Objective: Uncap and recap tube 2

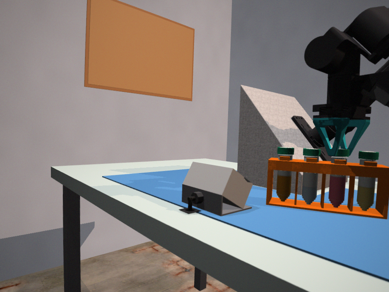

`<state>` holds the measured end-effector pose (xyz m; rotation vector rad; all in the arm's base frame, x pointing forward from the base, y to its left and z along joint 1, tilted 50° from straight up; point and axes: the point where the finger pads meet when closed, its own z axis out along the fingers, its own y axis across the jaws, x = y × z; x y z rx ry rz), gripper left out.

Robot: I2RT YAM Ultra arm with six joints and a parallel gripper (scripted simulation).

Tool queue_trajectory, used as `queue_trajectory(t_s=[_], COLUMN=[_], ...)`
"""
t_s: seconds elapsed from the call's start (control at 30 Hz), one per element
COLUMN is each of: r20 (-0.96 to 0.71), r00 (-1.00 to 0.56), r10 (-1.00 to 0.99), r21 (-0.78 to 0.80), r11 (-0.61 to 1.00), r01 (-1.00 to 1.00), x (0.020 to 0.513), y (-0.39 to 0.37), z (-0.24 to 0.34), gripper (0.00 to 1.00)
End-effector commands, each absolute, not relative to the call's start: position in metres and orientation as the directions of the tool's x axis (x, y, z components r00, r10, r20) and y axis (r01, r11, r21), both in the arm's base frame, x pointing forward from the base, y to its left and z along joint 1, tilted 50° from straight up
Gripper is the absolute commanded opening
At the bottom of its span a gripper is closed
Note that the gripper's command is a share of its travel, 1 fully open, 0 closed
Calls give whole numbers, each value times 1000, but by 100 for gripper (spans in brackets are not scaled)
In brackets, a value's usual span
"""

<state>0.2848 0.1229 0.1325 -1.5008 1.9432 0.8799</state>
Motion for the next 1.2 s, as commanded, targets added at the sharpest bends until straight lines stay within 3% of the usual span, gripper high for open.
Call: queue_trajectory(t_s=[0.0,0.17,0.43,0.47,0.87,0.97,1.17], r20=[-760,-754,-754,-754,-754,-758,-744], r00=[-69,108,108,108,108,58,-239], r10=[-646,-648,-648,-648,-648,-649,-624], r21=[33,-102,-102,-102,-102,-64,163], r11=[69,-47,-47,-47,-47,-14,178], r01=[-997,-994,-994,-994,-994,-998,-971], x=[287,287,287,287,287,287,287], y=[119,119,118,118,118,118,118], z=[134,134,134,134,135,135,134], gripper=[49,49,49,0,0,0,0])
